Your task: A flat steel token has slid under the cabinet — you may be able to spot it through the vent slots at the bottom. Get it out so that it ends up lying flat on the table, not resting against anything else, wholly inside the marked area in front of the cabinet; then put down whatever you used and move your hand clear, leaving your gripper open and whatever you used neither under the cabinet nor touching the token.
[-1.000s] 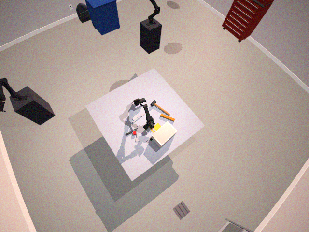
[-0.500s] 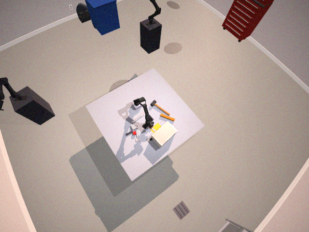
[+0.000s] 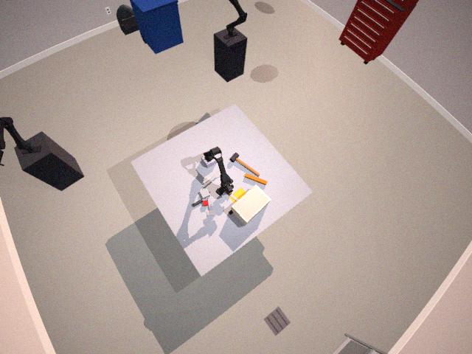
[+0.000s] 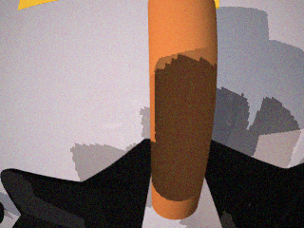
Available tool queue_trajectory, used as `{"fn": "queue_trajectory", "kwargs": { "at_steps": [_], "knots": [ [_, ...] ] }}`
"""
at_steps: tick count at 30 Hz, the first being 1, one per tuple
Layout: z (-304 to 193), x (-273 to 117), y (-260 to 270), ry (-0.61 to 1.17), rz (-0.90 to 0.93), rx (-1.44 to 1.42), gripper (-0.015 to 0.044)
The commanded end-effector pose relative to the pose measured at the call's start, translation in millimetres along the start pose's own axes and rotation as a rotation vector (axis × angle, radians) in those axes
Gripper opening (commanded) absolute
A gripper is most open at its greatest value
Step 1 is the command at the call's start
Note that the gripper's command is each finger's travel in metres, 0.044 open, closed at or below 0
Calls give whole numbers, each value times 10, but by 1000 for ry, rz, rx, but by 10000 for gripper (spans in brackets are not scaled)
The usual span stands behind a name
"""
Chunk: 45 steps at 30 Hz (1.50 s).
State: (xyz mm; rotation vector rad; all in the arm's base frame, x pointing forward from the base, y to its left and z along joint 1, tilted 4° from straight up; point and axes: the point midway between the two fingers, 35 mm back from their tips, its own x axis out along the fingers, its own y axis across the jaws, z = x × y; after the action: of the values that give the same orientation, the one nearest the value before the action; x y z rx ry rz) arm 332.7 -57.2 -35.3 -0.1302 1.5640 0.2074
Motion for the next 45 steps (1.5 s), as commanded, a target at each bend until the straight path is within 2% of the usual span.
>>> {"fn": "queue_trajectory", "kwargs": {
  "at_steps": [1, 45],
  "knots": [
    [-67, 9, -3, 3, 1, -2, 0],
    [-590, 14, -16, 7, 0, -2, 0]
  ]
}}
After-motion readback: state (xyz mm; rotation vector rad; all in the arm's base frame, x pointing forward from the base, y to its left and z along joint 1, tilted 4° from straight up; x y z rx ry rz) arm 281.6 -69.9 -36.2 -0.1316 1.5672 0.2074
